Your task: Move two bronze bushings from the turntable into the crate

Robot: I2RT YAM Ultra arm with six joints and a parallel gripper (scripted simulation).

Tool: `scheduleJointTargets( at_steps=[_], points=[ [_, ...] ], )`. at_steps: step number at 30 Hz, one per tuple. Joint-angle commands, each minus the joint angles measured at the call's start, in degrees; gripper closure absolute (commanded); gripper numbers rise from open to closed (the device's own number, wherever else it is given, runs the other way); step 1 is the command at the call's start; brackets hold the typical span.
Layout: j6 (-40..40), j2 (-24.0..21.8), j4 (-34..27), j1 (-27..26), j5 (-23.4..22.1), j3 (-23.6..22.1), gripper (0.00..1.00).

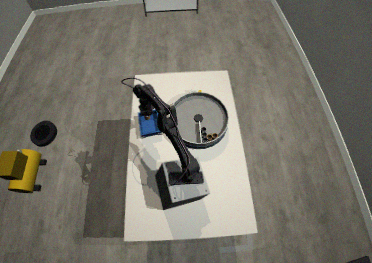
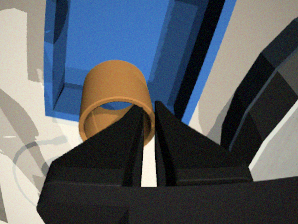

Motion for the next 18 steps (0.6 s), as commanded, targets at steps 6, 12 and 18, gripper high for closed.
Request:
scheduleJointTargets(
  at_steps=[6, 12, 18],
  points=[
    [-0.5, -0.7, -0.5, 1.2, -0.2, 2.0, 1.0],
    [-0.5, -0.7, -0.5, 1.2, -0.2, 2.0, 1.0],
    [-0.5, -0.7, -0.5, 1.2, -0.2, 2.0, 1.0]
  ],
)
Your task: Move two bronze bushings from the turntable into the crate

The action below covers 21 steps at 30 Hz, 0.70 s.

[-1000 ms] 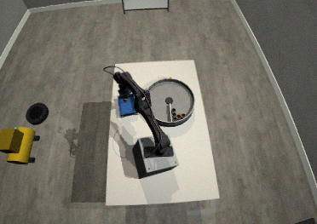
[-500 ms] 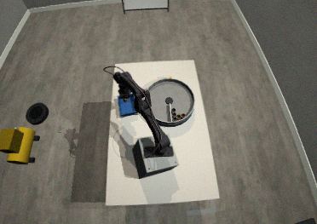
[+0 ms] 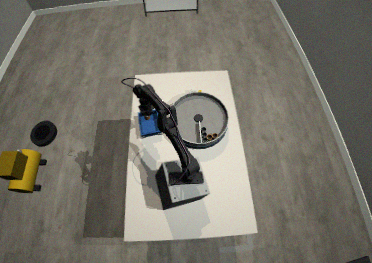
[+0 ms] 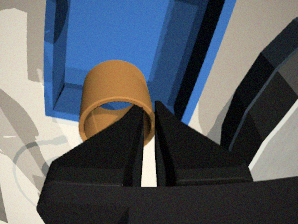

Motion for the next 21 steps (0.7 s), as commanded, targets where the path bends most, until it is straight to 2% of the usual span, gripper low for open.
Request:
scheduleJointTargets(
  at_steps=[1, 21],
  points=[
    [-0.5, -0.7, -0.5, 1.2, -0.2, 1.9, 1.0],
    [-0.8, -2.4, -0.3, 0.7, -0.1, 1.6, 1.0]
  ],
)
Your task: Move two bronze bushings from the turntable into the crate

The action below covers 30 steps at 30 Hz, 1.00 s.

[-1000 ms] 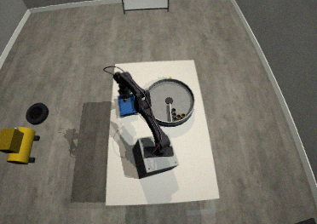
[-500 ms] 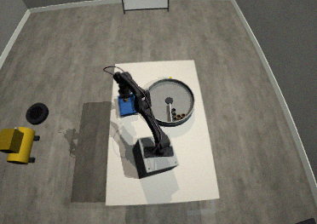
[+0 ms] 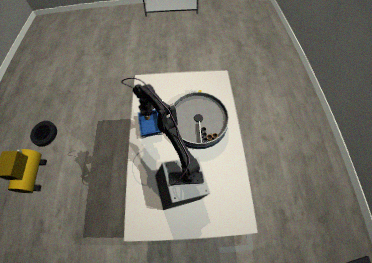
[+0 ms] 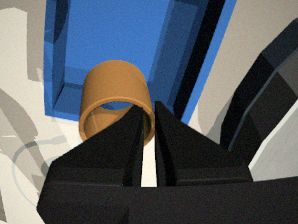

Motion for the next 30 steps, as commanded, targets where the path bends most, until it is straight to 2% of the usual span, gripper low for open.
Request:
scheduleJointTargets(
  at_steps=[1, 27, 30],
  points=[
    [-0.5, -2.4, -0.3, 0.7, -0.1, 1.6, 1.0],
    [-0.6, -2.6, -0.3, 0.7, -0.1, 1.5, 1.0],
    [-0.7, -2.8, 1.7, 0.0, 0.0, 1.1, 1.0]
  ],
)
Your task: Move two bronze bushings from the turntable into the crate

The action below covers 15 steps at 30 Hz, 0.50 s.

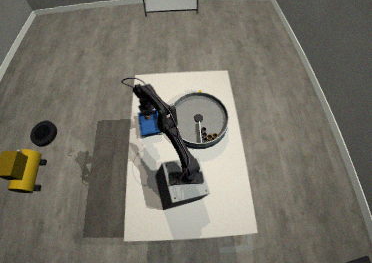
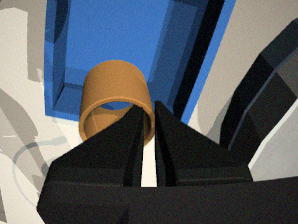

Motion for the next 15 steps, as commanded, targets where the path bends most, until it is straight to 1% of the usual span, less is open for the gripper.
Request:
scheduleJointTargets(
  at_steps=[1, 6, 8, 9, 12, 15],
  points=[
    [-0.7, -2.1, 1.5, -0.4, 0.1, 0.5, 1.0],
    [-1.4, -1.0, 5.0, -1.4, 0.4, -3.3, 1.0],
    [-1.4, -1.0, 5.0, -1.4, 0.4, -3.3, 1.0],
    [-1.7, -1.1, 6.6, -0.9, 0.5, -4.8, 1.0],
    [-2.3, -0.6, 9.7, -2.0, 0.5, -7.3, 1.0],
    [-2.6, -1.0, 11.3, -1.6, 0.5, -9.1, 1.0]
  ],
)
